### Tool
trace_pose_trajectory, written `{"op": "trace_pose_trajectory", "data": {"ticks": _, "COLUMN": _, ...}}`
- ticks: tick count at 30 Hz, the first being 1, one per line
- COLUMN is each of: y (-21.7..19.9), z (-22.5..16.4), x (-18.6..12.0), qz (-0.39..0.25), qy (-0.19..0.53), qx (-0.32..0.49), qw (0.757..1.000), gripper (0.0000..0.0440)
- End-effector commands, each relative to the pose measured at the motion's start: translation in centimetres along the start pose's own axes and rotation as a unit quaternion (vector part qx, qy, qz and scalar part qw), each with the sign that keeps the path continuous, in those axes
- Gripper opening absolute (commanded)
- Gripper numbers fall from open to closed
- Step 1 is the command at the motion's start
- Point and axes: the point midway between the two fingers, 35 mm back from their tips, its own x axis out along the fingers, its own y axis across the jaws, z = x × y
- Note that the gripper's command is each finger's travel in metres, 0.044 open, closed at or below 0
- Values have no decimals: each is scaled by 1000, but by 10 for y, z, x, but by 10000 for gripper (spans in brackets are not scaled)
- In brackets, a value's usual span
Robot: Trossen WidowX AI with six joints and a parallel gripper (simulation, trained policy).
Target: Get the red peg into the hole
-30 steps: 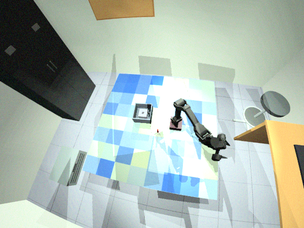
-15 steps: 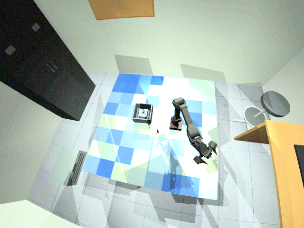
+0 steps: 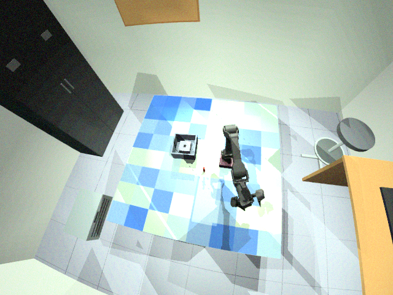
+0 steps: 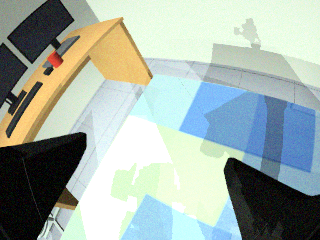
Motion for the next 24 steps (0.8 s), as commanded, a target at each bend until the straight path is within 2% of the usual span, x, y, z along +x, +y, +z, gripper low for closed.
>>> {"op": "trace_pose_trajectory", "data": {"ticks": 1, "y": -24, "z": -4, "x": -12, "qz": -39, "qy": 2, "qx": 55, "qw": 998, "gripper": 440}}
{"op": "trace_pose_trajectory", "data": {"ticks": 12, "y": -89, "z": -26, "x": -43, "qz": -142, "qy": 10, "qx": 213, "qw": 967, "gripper": 440}}
{"op": "trace_pose_trajectory", "data": {"ticks": 18, "y": -119, "z": -42, "x": -63, "qz": -195, "qy": 11, "qx": 297, "qw": 935, "gripper": 440}}
{"op": "trace_pose_trajectory", "data": {"ticks": 24, "y": -145, "z": -60, "x": -84, "qz": -245, "qy": 11, "qx": 379, "qw": 893, "gripper": 440}}
